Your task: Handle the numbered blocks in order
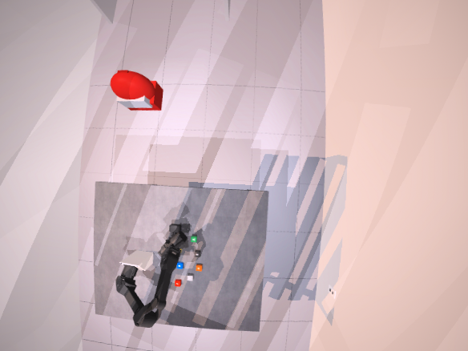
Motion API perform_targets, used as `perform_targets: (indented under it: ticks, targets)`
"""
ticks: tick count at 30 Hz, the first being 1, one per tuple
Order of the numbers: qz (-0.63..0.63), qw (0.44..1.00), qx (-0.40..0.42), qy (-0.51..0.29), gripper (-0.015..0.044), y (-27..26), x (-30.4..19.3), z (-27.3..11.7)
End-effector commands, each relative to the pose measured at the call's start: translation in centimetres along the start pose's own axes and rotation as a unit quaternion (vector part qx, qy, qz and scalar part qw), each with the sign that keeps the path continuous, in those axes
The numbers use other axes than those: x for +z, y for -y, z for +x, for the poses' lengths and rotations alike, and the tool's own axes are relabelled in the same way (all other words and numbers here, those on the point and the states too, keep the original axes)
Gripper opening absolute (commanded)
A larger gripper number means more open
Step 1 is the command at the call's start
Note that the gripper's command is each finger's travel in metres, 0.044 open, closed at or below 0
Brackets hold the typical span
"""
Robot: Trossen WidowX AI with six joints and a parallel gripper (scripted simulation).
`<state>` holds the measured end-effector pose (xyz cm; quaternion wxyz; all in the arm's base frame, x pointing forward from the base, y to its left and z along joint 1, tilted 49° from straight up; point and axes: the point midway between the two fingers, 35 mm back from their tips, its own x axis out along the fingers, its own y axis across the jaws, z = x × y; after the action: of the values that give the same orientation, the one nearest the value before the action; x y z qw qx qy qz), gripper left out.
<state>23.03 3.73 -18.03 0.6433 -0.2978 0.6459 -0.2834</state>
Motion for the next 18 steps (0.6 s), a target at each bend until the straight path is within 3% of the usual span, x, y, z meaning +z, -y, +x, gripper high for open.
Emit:
perform_targets:
  ticks: [1,18]
  targets:
    - [-0.002,1.0,-0.001,0.0,0.012,0.0,0.0,0.1]
    - [-0.003,1.0,-0.001,0.0,0.012,0.0,0.0,-1.5]
